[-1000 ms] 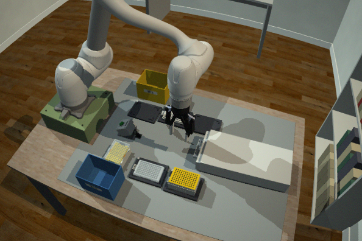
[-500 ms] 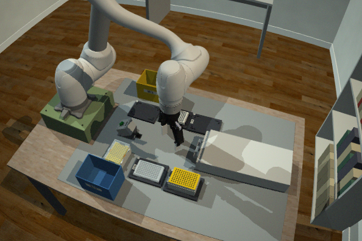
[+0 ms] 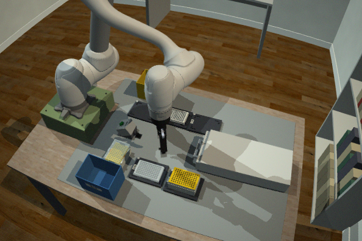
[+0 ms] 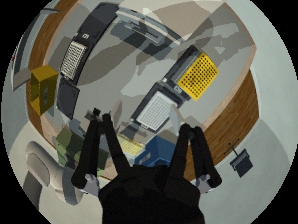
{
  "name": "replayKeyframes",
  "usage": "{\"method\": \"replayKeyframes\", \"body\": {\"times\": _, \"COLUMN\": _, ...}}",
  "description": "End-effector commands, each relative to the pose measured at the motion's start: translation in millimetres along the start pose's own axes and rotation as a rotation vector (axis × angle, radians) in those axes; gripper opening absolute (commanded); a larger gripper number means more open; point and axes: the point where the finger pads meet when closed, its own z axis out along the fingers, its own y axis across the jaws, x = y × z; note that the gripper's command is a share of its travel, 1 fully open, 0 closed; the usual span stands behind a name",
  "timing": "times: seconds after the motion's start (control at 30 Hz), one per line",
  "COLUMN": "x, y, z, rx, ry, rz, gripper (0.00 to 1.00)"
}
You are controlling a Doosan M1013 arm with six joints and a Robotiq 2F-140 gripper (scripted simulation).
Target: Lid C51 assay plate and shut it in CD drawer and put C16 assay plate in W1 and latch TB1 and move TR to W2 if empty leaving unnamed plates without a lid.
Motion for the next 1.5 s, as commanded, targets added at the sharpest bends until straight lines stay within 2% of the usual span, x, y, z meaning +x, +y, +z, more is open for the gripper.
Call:
{"method": "replayKeyframes", "body": {"times": 0.0, "x": -12.4, "y": 7.5, "z": -1.3, "rx": -0.003, "ry": -0.002, "rz": 0.124, "gripper": 0.66}}
{"method": "replayKeyframes", "body": {"times": 0.27, "x": -39.7, "y": 23.9, "z": -3.8, "rx": -0.003, "ry": -0.002, "rz": 0.39, "gripper": 0.66}}
{"method": "replayKeyframes", "body": {"times": 0.33, "x": -39.7, "y": 23.9, "z": -3.8, "rx": -0.003, "ry": -0.002, "rz": 0.39, "gripper": 0.66}}
{"method": "replayKeyframes", "body": {"times": 0.43, "x": -50.0, "y": 30.1, "z": -4.8, "rx": -0.003, "ry": -0.002, "rz": 0.49, "gripper": 0.66}}
{"method": "replayKeyframes", "body": {"times": 0.67, "x": -73.9, "y": 44.5, "z": -7.0, "rx": -0.003, "ry": -0.002, "rz": 0.49, "gripper": 0.66}}
{"method": "replayKeyframes", "body": {"times": 1.03, "x": -74.0, "y": 44.6, "z": -7.1, "rx": -0.003, "ry": -0.002, "rz": 0.49, "gripper": 0.66}}
{"method": "replayKeyframes", "body": {"times": 1.47, "x": -74.0, "y": 44.6, "z": 7.6, "rx": -0.003, "ry": -0.002, "rz": 0.49, "gripper": 0.66}}
